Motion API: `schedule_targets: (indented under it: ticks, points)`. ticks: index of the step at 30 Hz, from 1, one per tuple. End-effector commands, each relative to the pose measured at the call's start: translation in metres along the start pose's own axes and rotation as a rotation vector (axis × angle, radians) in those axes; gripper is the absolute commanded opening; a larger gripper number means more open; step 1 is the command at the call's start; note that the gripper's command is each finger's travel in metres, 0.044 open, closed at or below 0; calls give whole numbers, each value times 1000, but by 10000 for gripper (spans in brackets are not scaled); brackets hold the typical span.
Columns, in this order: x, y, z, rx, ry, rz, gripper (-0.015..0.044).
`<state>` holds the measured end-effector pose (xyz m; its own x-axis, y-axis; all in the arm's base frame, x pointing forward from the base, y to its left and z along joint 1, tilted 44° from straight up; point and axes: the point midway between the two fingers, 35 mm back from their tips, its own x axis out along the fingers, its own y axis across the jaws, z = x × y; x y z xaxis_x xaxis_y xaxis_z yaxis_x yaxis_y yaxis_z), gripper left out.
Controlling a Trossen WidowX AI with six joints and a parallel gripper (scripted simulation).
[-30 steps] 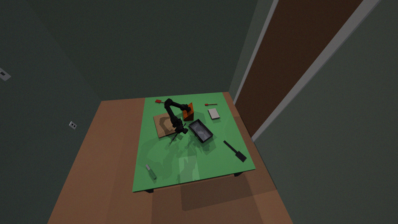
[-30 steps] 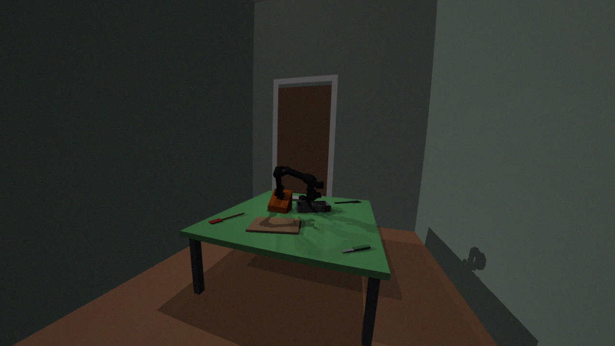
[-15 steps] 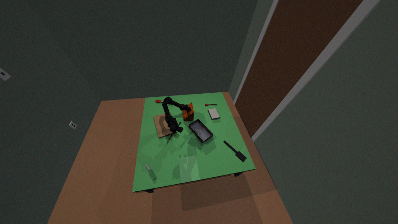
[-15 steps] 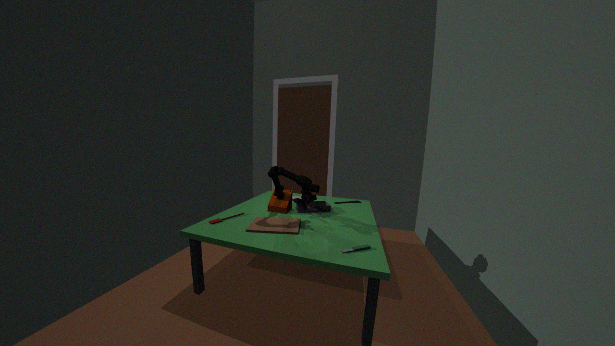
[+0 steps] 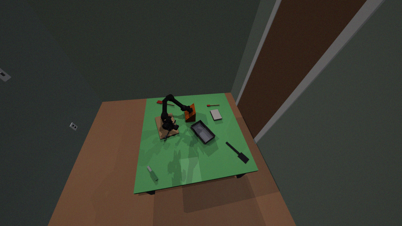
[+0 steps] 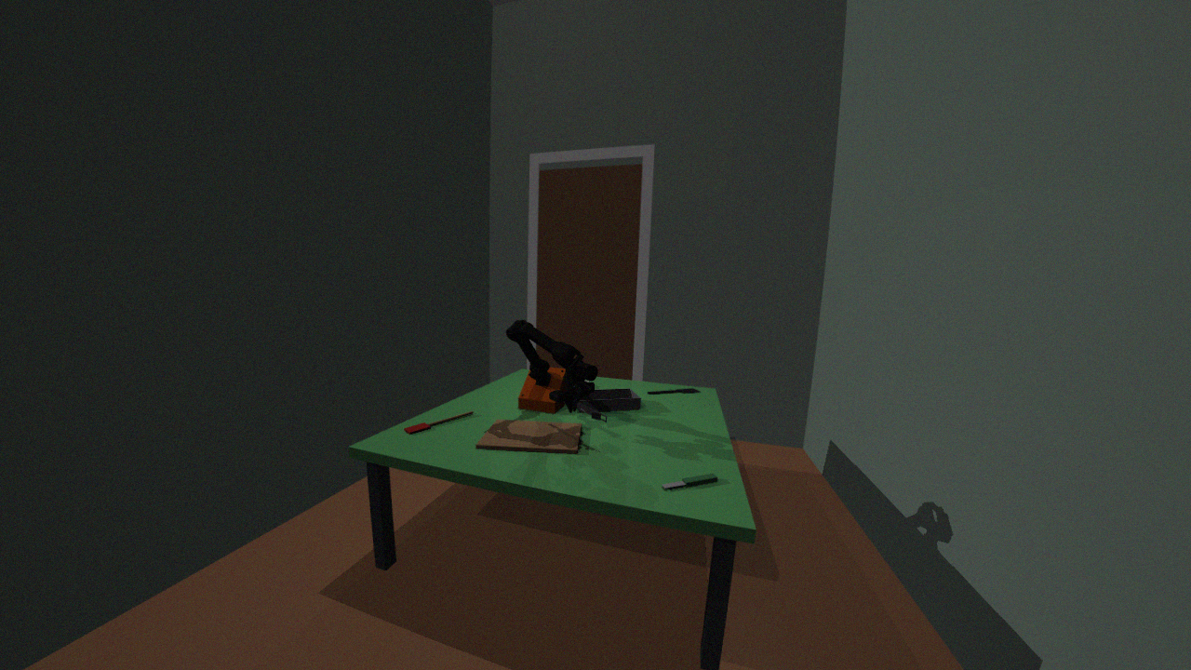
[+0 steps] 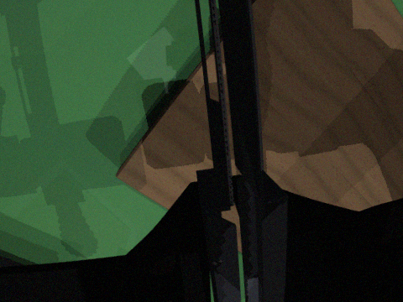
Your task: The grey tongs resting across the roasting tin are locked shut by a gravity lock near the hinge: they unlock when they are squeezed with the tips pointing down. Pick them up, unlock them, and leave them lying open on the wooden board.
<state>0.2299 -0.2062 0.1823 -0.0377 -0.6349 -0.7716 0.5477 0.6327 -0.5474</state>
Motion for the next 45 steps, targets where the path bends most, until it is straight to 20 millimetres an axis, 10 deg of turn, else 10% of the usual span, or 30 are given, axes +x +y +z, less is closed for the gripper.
schedule_targets:
  ticks: [1,25,45]
  points:
    - [-1,-22,-9,-37,-4,6,-150]
    - [-25,-130,-70,-244,-47,-80,-150]
    - [-17,-128,-78,-229,-119,7,-150]
